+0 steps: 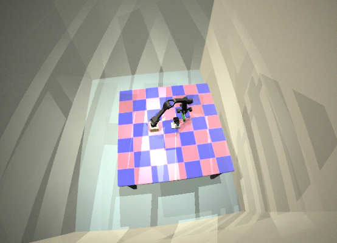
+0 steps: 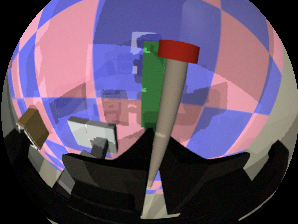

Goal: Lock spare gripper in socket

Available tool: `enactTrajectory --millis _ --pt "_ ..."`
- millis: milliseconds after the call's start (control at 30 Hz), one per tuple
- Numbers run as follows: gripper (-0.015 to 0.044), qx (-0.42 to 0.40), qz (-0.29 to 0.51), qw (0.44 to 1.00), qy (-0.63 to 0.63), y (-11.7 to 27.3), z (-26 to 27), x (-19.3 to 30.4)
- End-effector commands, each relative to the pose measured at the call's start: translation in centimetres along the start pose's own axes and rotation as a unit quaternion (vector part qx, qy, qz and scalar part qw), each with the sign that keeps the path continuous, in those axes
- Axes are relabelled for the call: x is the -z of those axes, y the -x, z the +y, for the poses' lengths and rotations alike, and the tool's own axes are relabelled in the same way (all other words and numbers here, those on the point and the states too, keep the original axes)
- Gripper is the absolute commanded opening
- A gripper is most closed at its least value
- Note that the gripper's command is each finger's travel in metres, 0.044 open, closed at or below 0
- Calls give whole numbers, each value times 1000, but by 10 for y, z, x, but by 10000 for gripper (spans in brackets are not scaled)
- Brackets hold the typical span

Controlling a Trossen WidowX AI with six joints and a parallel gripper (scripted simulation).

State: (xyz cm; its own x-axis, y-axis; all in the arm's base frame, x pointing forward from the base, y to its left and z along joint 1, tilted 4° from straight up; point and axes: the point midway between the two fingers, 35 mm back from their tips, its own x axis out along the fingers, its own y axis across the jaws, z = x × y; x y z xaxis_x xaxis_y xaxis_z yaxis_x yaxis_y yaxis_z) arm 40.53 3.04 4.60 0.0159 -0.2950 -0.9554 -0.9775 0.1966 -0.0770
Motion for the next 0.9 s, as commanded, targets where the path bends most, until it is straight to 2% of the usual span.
enactTrajectory --millis 0,867 --pt "0 0 -1 1000 1 2 4 -1" --pt "0 -10 -4 1000 -24 24 86 -8"
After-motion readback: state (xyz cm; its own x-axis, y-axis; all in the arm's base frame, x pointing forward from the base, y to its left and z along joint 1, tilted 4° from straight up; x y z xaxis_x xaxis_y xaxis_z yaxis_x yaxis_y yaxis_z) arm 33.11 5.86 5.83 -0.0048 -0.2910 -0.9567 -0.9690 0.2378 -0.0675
